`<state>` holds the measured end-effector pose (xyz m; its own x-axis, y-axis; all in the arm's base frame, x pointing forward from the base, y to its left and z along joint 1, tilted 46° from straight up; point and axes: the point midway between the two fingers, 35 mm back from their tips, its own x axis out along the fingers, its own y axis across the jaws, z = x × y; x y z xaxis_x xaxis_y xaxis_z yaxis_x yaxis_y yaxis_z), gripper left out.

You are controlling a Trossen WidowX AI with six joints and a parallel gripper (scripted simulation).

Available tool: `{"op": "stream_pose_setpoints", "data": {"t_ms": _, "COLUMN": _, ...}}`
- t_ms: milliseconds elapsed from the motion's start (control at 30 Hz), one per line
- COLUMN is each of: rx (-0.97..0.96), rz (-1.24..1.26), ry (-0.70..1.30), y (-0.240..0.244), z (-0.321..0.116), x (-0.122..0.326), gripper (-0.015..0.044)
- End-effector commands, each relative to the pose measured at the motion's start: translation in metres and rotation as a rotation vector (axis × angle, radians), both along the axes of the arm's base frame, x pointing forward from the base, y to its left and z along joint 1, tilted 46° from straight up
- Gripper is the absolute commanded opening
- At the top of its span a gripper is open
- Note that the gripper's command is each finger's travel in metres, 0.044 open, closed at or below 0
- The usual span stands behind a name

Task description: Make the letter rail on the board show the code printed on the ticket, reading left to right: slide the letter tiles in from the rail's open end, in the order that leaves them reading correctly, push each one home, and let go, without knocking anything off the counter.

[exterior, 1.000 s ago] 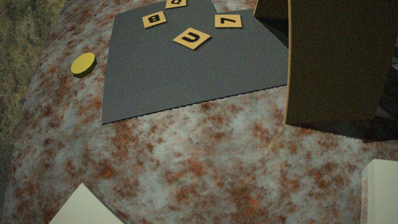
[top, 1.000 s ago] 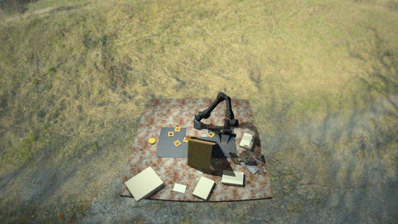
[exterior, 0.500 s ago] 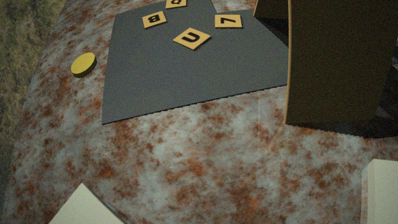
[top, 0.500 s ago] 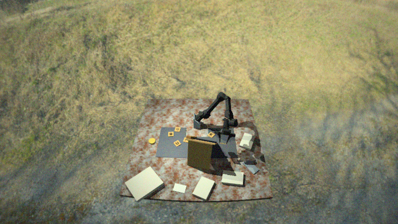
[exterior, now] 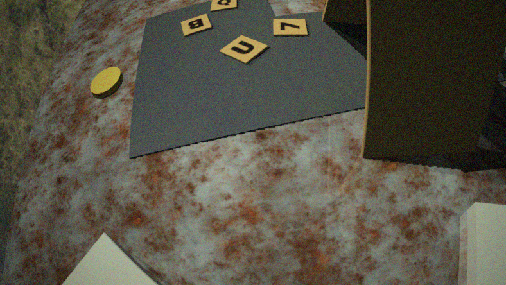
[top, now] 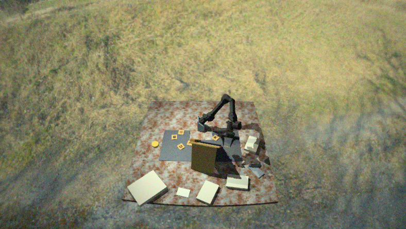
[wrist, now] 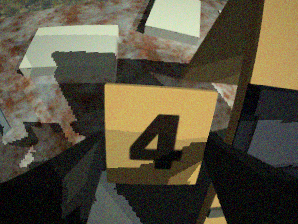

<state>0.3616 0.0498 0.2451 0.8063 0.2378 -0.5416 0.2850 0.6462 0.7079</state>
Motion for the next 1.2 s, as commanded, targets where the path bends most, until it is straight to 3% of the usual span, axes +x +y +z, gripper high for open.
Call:
{"op": "stream_pose_setpoints", "data": {"t_ms": 0, "rx": -0.002, "rz": 0.003, "ry": 0.001, "y": -0.001, "z": -0.003, "x": -0.001, "gripper": 0.0000}}
{"op": "stream_pose_setpoints", "data": {"t_ms": 1167, "rx": -0.003, "rz": 0.003, "ry": 0.002, "y": -0.013, "z": -0.016, "x": -0.006, "gripper": 0.0000}}
